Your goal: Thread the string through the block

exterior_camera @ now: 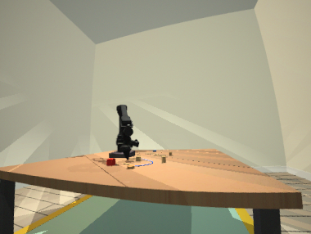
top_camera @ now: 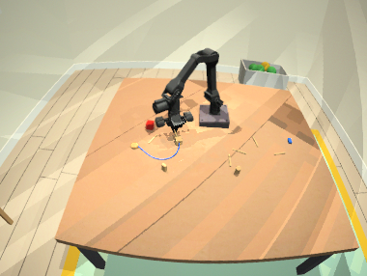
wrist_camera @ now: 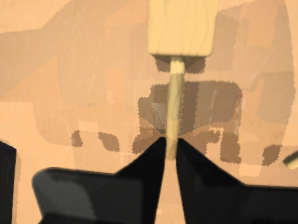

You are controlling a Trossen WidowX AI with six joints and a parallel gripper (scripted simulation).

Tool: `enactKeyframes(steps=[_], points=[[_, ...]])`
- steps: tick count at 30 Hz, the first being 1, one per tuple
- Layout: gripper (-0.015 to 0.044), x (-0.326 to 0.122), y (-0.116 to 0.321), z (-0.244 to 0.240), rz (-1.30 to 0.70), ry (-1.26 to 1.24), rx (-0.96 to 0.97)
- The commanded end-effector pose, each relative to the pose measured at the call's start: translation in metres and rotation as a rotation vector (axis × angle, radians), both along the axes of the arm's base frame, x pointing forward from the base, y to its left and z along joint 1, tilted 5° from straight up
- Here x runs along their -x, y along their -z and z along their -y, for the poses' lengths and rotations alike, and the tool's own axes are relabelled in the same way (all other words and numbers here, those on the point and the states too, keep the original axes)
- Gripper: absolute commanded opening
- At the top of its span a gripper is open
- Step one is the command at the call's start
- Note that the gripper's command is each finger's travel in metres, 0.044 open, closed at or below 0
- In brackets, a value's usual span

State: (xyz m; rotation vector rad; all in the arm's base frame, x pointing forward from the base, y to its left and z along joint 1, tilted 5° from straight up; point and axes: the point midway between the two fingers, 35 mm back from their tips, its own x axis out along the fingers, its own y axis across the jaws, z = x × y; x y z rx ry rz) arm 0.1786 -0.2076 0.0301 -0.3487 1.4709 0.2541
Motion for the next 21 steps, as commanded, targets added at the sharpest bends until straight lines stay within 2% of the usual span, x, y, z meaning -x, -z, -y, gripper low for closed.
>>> enactKeyframes(steps=[1, 21], points=[[0.0000, 0.005, -0.002, 0.003, 0.004, 0.002, -0.001], [0.0000, 0.031, 0.000, 0.012, 0.002, 0.034, -0.013]])
